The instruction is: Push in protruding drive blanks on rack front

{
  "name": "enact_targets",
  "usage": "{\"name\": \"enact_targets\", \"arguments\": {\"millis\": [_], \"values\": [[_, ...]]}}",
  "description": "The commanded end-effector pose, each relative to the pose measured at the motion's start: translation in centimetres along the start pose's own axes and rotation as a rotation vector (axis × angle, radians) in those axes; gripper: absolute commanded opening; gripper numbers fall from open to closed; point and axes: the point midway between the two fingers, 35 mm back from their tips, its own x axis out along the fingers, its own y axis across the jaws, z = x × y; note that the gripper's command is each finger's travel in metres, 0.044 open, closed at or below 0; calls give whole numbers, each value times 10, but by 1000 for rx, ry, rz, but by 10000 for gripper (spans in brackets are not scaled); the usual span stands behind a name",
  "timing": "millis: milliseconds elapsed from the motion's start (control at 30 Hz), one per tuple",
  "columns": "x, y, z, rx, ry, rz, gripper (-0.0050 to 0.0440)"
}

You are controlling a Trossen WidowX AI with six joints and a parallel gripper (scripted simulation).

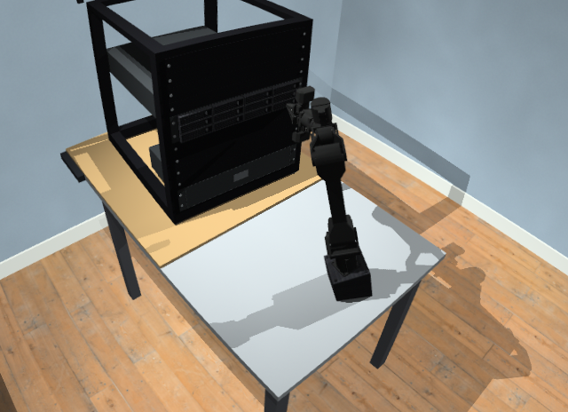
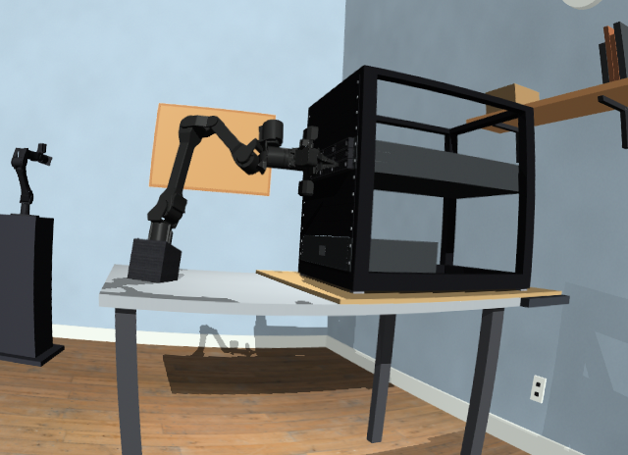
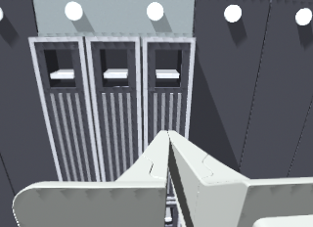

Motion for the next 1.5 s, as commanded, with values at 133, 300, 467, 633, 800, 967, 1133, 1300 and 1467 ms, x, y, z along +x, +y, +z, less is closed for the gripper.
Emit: {"name": "enact_targets", "arguments": {"millis": [133, 300, 467, 633, 800, 967, 1133, 1300, 1467], "values": [[6, 8, -2, -13, 6, 15, -50], [6, 8, -2, -13, 6, 15, -50], [6, 8, -2, -13, 6, 15, -50], [8, 8, -2, -13, 6, 15, -50], [9, 8, -3, -13, 6, 15, -50], [9, 8, -3, -13, 6, 15, -50], [10, 8, -3, -13, 6, 15, -50], [12, 8, -3, -13, 6, 15, -50], [12, 8, -3, -13, 6, 15, -50]]}}
